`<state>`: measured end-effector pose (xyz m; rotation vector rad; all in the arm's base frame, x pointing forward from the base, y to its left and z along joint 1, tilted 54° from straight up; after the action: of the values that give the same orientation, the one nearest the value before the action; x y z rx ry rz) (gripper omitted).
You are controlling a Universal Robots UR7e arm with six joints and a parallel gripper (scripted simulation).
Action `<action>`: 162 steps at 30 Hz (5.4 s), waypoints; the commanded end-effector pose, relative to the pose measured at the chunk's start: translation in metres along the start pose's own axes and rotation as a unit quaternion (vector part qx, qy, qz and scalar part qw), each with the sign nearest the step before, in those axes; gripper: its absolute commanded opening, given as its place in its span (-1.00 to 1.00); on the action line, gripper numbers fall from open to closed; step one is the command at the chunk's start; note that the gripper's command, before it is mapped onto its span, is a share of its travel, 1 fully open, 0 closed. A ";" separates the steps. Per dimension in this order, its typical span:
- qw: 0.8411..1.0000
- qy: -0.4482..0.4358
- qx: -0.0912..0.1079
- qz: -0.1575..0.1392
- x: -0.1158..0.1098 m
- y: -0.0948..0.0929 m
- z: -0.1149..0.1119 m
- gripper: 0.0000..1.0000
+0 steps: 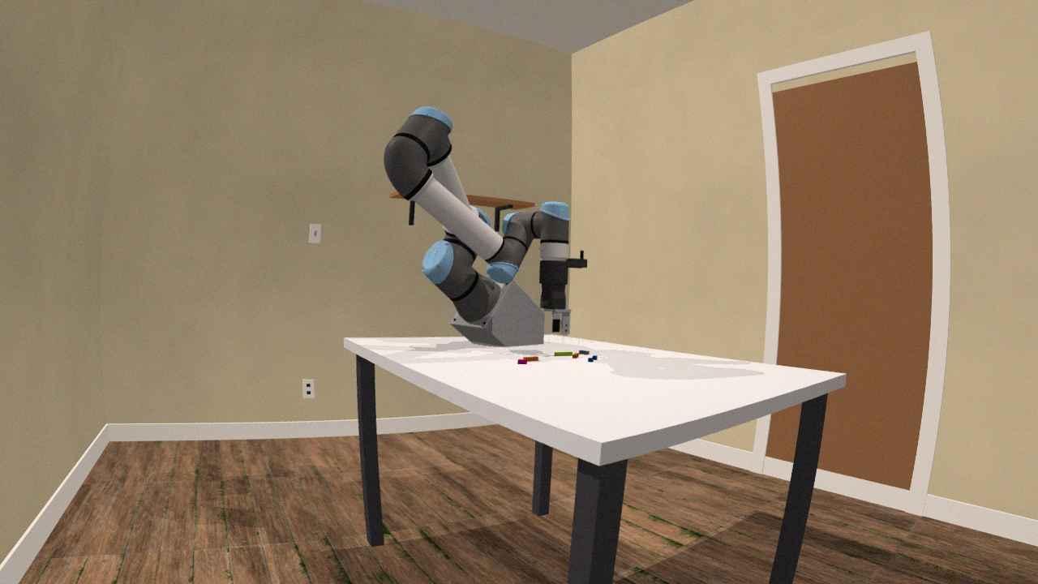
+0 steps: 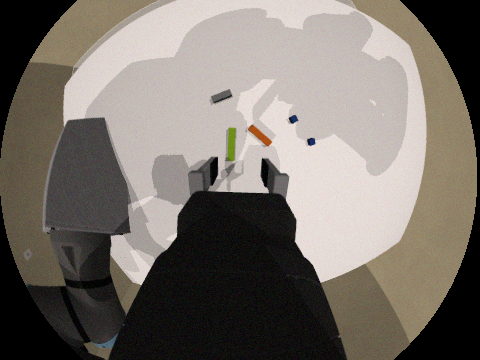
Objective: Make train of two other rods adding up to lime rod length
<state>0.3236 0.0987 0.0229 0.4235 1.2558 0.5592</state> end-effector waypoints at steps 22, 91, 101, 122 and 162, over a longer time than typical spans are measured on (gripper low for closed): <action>0.953 -0.304 0.000 -0.001 -0.007 0.000 0.031 1.00; 0.307 -0.952 -0.001 0.000 -0.060 -0.003 0.080 1.00; 0.183 -0.983 -0.001 0.000 -0.065 -0.004 0.081 1.00; 0.091 -0.996 -0.001 0.000 -0.068 -0.004 0.082 1.00; 0.089 -0.996 -0.001 0.000 -0.068 -0.004 0.082 1.00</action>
<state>0.3888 0.0542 0.0941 0.6191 -1.5925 -0.3876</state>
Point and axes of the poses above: the point where the finger pads meet when closed, its own y axis back along the fingers, its own z axis across the jaws, x = y × z, the point moved 9 cm from there along y, back along the fingers, and after that the axes turned 2 degrees about y, right-handed, at the moved point
